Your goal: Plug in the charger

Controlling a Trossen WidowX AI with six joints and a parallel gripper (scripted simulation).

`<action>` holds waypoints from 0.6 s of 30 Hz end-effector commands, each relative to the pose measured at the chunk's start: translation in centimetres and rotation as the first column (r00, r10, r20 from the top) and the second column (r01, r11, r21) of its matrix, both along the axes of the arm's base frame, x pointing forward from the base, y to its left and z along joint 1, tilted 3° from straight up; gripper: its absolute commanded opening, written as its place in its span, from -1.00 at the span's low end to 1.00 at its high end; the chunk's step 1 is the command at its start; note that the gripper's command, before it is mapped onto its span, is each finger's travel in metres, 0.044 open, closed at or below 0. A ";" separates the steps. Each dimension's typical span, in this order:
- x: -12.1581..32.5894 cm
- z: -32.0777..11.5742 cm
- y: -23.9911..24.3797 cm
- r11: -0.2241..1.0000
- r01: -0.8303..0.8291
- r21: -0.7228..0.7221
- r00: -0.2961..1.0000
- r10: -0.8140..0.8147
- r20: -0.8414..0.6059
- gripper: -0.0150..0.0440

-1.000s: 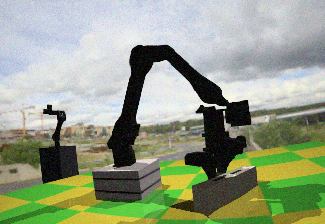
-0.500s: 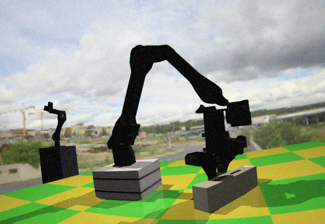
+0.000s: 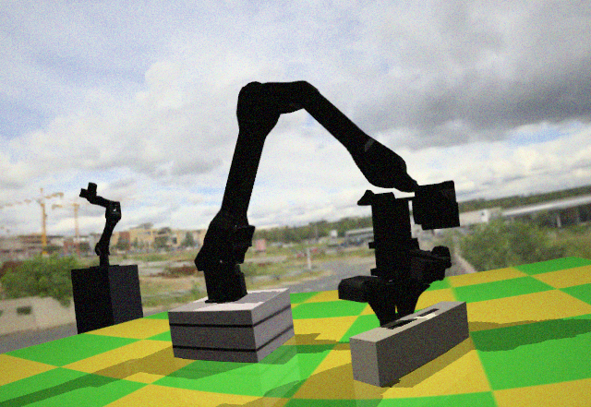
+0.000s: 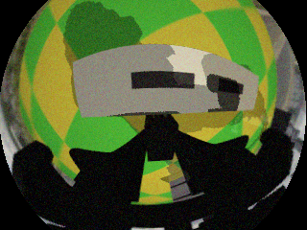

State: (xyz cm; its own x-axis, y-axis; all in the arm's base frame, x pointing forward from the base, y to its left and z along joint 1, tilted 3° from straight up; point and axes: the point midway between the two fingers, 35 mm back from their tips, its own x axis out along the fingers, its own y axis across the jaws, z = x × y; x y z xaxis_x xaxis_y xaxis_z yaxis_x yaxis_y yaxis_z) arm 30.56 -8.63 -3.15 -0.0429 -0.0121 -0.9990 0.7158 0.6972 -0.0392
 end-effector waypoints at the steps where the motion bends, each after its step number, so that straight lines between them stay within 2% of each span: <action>1: 0.1 0.0 -0.1 1.000 -0.003 0.000 1.000 0.003 -0.001 -0.49; 18: 0.5 0.0 -0.5 1.000 -0.003 0.000 1.000 0.003 -0.001 -0.49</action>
